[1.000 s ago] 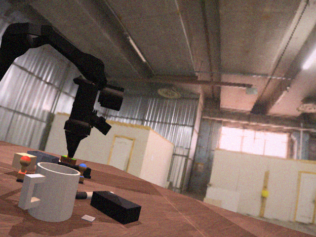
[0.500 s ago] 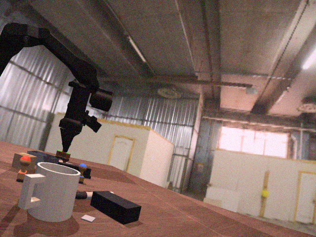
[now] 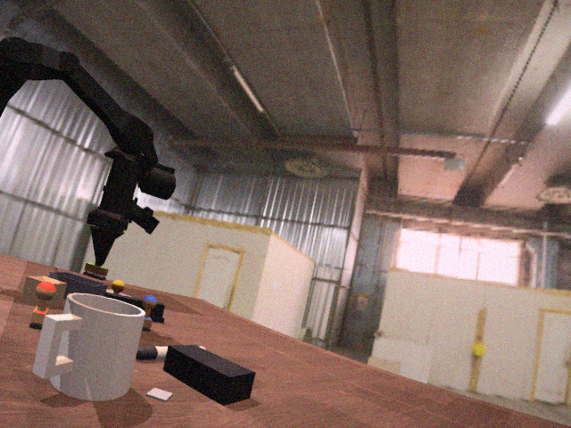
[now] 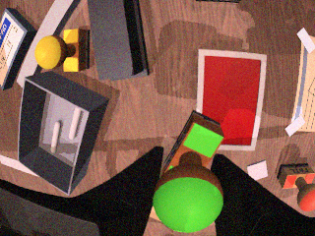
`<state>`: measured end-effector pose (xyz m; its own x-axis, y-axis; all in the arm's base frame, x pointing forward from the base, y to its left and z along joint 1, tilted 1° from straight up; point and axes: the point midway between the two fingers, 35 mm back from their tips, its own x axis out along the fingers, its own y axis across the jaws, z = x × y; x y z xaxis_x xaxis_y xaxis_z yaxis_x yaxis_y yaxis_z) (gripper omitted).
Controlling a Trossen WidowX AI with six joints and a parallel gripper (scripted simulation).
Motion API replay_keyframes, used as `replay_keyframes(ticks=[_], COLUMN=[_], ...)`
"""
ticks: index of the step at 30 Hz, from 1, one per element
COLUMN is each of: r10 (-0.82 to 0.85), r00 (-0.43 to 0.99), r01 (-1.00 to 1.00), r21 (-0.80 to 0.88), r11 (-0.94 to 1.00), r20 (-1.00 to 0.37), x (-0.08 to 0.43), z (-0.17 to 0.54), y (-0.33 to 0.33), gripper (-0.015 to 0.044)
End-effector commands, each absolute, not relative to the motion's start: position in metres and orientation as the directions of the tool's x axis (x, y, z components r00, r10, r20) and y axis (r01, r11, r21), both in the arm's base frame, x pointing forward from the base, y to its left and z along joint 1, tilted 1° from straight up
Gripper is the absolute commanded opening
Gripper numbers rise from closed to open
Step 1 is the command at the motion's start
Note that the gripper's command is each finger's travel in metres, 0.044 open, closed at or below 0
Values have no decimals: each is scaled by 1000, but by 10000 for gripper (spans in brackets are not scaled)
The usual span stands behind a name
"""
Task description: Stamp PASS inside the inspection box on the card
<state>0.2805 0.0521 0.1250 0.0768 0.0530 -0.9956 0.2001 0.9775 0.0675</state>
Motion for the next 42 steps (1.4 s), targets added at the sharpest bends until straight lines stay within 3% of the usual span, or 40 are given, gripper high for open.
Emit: replay_keyframes(ticks=[1, 20, 42], r10=[50, 61, 61], r00=[80, 80, 80], r01=[205, 206, 206], r21=[65, 76, 76], r11=[977, 976, 976], r20=[-996, -995, -995], x=[273, 218, 220], z=[125, 120, 88], y=[66, 132, 134], gripper=[0, 0, 0])
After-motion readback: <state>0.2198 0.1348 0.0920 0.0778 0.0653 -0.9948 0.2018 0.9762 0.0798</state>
